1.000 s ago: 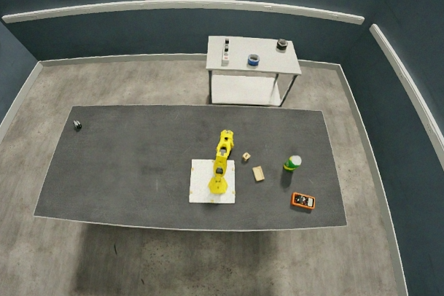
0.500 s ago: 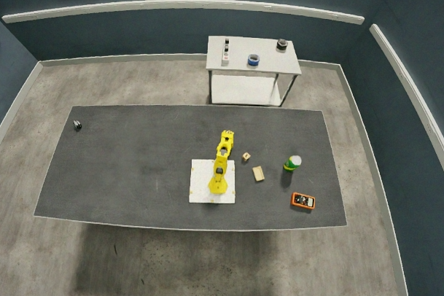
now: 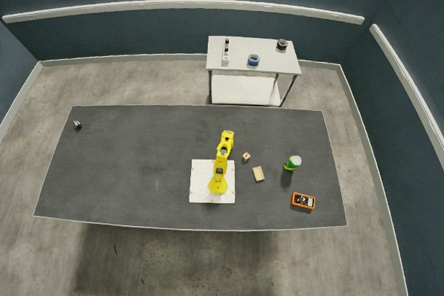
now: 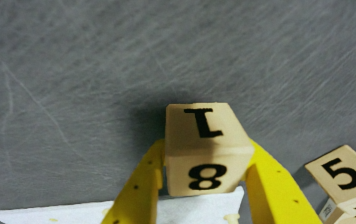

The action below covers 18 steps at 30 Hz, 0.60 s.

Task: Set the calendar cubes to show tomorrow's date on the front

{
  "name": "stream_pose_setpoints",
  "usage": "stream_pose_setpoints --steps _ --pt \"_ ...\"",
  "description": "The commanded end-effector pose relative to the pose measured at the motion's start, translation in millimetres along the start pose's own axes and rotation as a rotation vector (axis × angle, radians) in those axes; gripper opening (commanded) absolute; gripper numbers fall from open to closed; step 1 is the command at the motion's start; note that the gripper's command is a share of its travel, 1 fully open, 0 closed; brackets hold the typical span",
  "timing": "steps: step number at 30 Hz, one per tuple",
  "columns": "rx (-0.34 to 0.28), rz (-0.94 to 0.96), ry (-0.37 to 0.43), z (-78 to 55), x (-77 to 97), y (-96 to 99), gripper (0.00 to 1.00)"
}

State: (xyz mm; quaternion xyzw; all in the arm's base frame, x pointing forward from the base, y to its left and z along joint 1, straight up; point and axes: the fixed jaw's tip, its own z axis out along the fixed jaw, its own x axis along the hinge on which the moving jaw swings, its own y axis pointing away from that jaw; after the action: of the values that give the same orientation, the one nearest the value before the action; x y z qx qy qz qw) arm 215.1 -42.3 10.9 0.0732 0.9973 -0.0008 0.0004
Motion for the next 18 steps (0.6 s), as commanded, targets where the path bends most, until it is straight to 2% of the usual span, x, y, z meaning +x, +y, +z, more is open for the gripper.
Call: stream_pose_setpoints --steps 1,18 --pt "-0.003 -0.005 0.019 3.6 3.2 -0.7 0.18" --pt "-0.003 -0.005 0.019 3.6 3.2 -0.7 0.01"
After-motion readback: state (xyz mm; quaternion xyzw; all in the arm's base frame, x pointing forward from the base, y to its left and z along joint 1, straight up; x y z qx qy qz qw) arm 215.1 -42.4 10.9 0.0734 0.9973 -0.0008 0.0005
